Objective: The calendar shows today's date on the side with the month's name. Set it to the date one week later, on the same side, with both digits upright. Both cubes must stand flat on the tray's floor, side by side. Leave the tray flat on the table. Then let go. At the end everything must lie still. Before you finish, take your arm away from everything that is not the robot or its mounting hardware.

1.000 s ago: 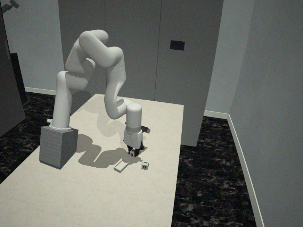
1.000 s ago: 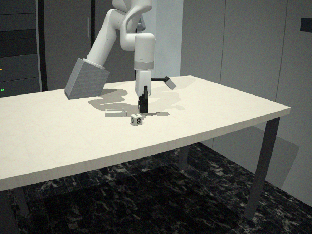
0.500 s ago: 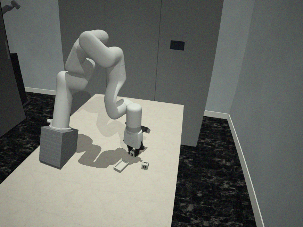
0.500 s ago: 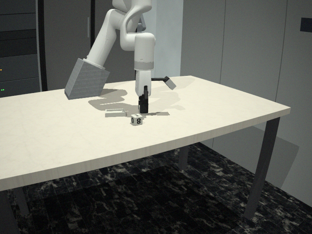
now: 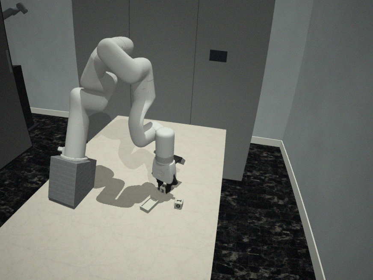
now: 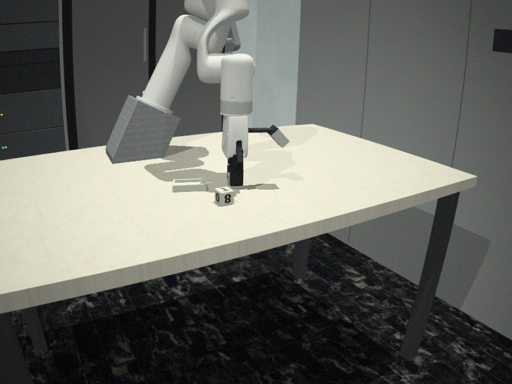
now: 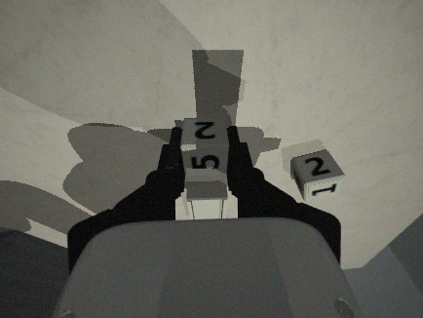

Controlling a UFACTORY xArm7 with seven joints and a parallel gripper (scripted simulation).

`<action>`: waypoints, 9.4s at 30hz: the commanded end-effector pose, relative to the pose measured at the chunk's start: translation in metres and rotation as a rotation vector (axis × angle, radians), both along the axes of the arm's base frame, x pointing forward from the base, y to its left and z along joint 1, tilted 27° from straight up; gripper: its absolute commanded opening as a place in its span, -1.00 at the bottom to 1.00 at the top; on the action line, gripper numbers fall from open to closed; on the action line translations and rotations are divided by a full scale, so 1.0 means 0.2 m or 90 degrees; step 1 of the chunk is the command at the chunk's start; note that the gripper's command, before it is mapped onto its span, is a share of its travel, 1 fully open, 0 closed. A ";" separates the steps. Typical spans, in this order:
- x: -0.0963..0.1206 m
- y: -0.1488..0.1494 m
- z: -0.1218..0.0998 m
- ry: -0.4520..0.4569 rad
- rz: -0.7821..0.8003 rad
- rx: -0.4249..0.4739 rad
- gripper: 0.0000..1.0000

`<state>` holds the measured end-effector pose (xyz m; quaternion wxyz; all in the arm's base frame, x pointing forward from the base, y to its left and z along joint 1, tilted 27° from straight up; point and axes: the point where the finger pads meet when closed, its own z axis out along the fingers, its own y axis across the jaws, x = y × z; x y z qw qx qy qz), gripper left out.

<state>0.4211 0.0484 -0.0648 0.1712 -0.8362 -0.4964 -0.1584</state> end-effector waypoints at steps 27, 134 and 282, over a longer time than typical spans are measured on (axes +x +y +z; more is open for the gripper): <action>0.01 -0.01 0.00 -0.002 -0.001 -0.001 -0.01; 0.10 -0.32 0.32 0.326 -0.631 0.083 1.00; 0.34 -0.48 0.03 0.788 -1.587 0.172 -0.01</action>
